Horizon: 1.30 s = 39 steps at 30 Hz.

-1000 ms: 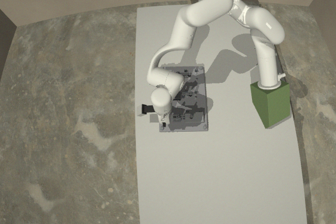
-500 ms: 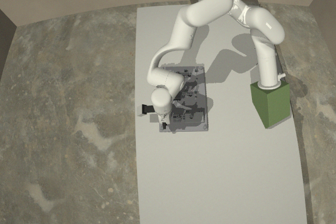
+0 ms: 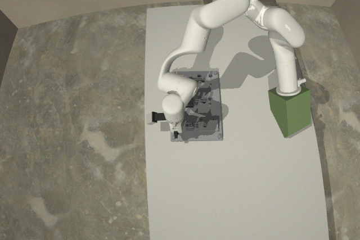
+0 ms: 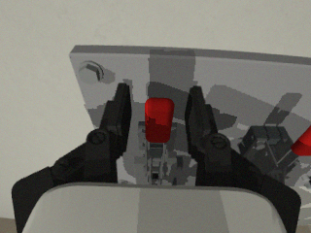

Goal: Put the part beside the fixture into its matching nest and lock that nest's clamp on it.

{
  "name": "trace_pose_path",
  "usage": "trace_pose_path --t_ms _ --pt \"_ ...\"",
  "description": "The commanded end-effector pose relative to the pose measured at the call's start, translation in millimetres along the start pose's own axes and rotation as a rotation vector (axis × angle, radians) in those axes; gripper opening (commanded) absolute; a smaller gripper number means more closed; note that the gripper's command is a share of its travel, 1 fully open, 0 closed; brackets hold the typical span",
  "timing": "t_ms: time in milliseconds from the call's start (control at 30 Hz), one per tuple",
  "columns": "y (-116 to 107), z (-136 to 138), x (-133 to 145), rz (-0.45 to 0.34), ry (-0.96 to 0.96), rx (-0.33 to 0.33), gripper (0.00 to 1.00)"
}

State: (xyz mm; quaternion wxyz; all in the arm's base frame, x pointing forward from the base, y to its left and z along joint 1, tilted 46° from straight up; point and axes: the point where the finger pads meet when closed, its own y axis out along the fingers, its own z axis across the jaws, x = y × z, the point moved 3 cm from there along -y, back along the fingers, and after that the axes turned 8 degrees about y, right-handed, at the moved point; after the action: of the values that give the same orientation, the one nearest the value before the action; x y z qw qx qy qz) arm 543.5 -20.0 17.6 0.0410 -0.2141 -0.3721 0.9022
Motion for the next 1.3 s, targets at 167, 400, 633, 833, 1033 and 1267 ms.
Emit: trace_pose_path --t_ms 167,400,633,833,1033,1267 --pt "-4.5 -0.5 -1.2 0.003 0.001 -0.002 0.47" --pt "-17.7 -0.5 -1.2 0.003 0.001 -0.002 0.47" --pt "-46.0 -0.4 -1.1 0.003 0.001 -0.002 0.47" --pt "-59.0 -0.4 -1.0 0.003 0.001 -0.002 0.47" --pt "-61.7 -0.3 -1.0 0.003 0.001 -0.002 0.47" --pt "-61.7 -0.3 -1.0 0.003 0.001 -0.002 0.47"
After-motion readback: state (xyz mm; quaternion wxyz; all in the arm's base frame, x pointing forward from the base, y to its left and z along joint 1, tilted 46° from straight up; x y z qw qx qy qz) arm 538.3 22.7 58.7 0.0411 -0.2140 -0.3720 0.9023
